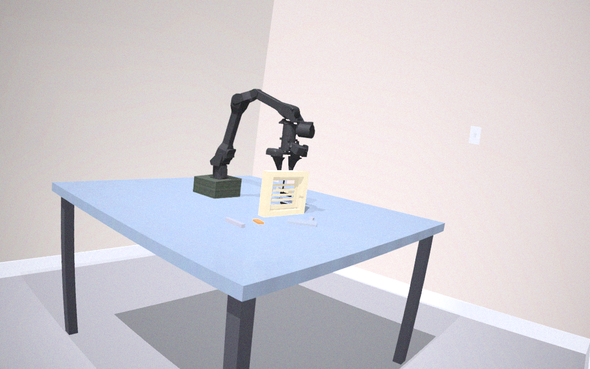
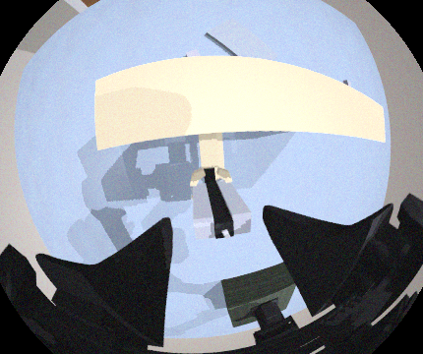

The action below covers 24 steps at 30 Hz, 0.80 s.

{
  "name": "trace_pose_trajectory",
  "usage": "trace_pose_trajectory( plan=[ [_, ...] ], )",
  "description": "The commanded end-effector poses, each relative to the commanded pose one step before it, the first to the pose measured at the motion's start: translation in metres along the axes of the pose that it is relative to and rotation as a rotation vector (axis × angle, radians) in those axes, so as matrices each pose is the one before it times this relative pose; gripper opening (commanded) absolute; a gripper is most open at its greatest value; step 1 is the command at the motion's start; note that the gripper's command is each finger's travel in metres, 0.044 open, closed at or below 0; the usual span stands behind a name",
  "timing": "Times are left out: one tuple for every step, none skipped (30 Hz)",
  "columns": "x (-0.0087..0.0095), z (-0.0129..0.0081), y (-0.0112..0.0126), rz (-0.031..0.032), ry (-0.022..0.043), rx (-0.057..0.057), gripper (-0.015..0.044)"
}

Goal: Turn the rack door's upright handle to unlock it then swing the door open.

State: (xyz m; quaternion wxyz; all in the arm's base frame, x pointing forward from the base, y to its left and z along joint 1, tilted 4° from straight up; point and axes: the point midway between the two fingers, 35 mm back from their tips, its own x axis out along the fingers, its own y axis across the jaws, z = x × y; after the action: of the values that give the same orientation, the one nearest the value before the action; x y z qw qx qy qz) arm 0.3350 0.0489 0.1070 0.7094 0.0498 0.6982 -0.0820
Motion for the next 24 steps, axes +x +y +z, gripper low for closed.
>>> trace_pose_trajectory(
  plan=[
    [0.00940, -0.00190, -0.00143, -0.00746, 0.00683, 0.0002, 0.0285],
    [0.00163, -0.00002, -0.00001, -0.00001, 0.00000, 0.0000, 0.0285],
    [0.00163, -0.00003, -0.00001, -0.00001, 0.00000, 0.0000, 0.0285],
    [0.00163, -0.00004, -0.00001, -0.00001, 0.00000, 0.0000, 0.0285],
    [0.00163, -0.00005, -0.00002, -0.00001, 0.00000, 0.0000, 0.0285],
    [0.00163, -0.00005, -0.00002, -0.00001, 0.00000, 0.0000, 0.0285],
    [0.00163, -0.00006, -0.00002, -0.00001, 0.00000, 0.0000, 0.0285],
    [0.00163, -0.00007, -0.00003, -0.00001, 0.00001, 0.0000, 0.0285],
    [0.00163, -0.00008, -0.00003, -0.00001, 0.00001, 0.0000, 0.0285],
    [0.00162, -0.00009, -0.00004, -0.00001, 0.00001, 0.0000, 0.0285],
    [0.00162, -0.00010, -0.00004, -0.00001, 0.00001, 0.0000, 0.0285],
    [0.00162, -0.00011, -0.00004, -0.00001, 0.00001, 0.0000, 0.0285],
    [0.00162, -0.00012, -0.00005, -0.00001, 0.00001, 0.0000, 0.0285],
    [0.00162, -0.00013, -0.00005, -0.00001, 0.00001, 0.0000, 0.0285],
    [0.00162, -0.00014, -0.00005, -0.00001, 0.00001, 0.0000, 0.0285],
    [0.00161, -0.00015, -0.00006, -0.00001, 0.00001, 0.0000, 0.0285],
    [0.00161, -0.00016, -0.00006, -0.00001, 0.00001, 0.0000, 0.0285],
    [0.00161, -0.00017, -0.00006, -0.00001, 0.00001, 0.0000, 0.0285],
    [0.00161, -0.00018, -0.00007, -0.00001, 0.00001, 0.0000, 0.0285],
    [0.00161, -0.00019, -0.00007, -0.00001, 0.00002, 0.0000, 0.0285],
    [0.00130, -0.00016, -0.00006, -0.00001, 0.00001, 0.0000, 0.0285],
    [0.00078, -0.00010, -0.00004, -0.00001, 0.00001, 0.0000, 0.0285],
    [0.00026, -0.00003, -0.00001, 0.00000, 0.00000, 0.0000, 0.0285],
    [0.00000, 0.00000, 0.00000, 0.00000, 0.00000, 0.0000, 0.0259]
  ],
)
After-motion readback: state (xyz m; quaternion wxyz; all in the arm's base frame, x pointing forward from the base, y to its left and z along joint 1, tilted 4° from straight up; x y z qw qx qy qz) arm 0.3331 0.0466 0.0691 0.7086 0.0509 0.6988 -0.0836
